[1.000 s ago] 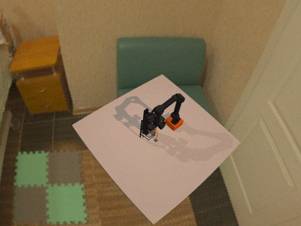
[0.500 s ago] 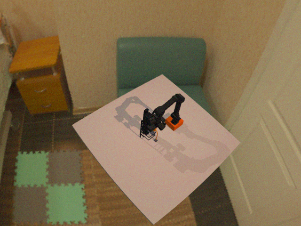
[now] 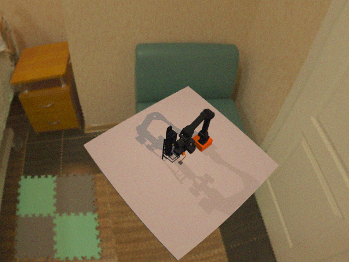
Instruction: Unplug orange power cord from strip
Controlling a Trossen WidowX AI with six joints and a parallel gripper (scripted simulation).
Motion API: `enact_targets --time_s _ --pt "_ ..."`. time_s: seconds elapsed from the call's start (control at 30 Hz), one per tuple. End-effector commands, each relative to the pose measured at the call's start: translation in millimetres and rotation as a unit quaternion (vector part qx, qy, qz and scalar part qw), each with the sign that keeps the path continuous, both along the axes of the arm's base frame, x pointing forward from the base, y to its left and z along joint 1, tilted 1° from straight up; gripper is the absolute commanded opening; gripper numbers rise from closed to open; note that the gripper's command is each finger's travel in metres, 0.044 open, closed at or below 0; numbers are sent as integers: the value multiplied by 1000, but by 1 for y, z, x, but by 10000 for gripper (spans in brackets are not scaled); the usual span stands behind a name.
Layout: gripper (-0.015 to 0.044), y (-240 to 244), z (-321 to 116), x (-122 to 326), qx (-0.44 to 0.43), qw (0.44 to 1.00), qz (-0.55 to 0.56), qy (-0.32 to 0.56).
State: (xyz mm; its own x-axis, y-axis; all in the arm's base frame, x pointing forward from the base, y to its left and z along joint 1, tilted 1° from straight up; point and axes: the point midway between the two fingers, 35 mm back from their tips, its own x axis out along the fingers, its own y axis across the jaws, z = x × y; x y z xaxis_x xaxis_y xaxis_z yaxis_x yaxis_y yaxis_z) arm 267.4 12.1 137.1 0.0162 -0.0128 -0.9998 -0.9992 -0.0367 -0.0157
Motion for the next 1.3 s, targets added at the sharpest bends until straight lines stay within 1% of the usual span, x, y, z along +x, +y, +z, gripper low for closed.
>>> enact_targets --time_s 0.0,0.27,0.4,0.53,0.6,1.27 --pt "131 -3 0 0 1 1000 -1 -1" --pt "341 -3 0 0 1 1000 -1 -1" --pt "440 16 4 1 2 1000 -1 -1" --pt "440 51 10 -1 3 1000 -1 -1" --pt "440 58 12 -2 3 1000 -1 -1" --pt "440 58 12 -2 3 1000 -1 -1"
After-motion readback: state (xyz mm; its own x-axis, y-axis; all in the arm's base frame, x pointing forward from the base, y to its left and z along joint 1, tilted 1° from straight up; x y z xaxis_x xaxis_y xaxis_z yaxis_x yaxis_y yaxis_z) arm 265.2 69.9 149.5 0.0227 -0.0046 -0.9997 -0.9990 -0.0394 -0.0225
